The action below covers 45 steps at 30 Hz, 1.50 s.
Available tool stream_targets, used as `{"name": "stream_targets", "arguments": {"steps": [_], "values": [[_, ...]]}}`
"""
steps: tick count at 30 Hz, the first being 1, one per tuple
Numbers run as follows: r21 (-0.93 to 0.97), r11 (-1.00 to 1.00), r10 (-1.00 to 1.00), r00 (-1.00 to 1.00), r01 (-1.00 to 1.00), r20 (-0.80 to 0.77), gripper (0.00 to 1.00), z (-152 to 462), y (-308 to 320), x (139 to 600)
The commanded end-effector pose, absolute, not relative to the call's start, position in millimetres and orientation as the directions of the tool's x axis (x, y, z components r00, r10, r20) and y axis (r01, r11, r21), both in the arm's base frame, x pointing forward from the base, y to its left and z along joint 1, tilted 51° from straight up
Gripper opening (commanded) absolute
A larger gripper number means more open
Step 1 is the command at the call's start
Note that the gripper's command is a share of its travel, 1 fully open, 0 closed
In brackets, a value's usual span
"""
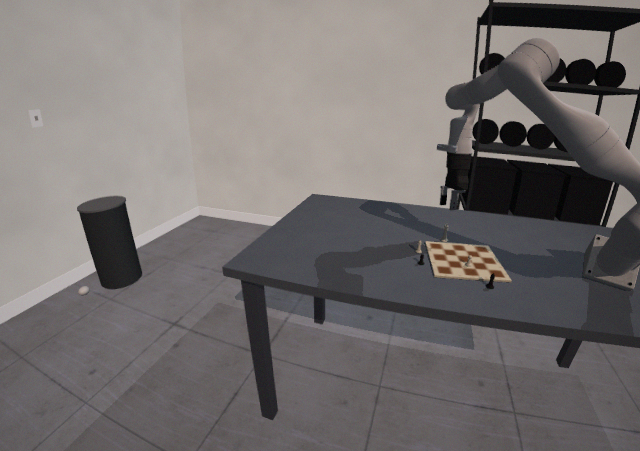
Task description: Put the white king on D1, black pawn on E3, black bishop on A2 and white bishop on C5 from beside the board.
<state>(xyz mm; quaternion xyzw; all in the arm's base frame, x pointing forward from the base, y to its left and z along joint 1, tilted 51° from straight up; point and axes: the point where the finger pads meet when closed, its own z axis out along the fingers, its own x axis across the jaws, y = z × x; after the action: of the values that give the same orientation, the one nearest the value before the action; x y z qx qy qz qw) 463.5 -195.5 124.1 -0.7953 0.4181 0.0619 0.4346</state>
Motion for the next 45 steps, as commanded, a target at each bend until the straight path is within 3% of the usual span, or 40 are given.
{"name": "stream_targets", "arguments": {"steps": [1,15,32,45], "values": [[-0.608,-0.236,-0.621,0.599,-0.758,-0.506,1.00,127.2,-191.1,464.6],[-0.243,0.144,-0.653,0.092,-0.959,-0.752,1.00,118.2,-193.1,466.0],[0.105,0.435,-0.522,-0.345,-0.894,-0.780,1.00,111.7,-196.5,463.3],[0.271,0.554,-0.408,-0.541,-0.787,-0.736,1.00,109.8,-198.4,460.8]]}}
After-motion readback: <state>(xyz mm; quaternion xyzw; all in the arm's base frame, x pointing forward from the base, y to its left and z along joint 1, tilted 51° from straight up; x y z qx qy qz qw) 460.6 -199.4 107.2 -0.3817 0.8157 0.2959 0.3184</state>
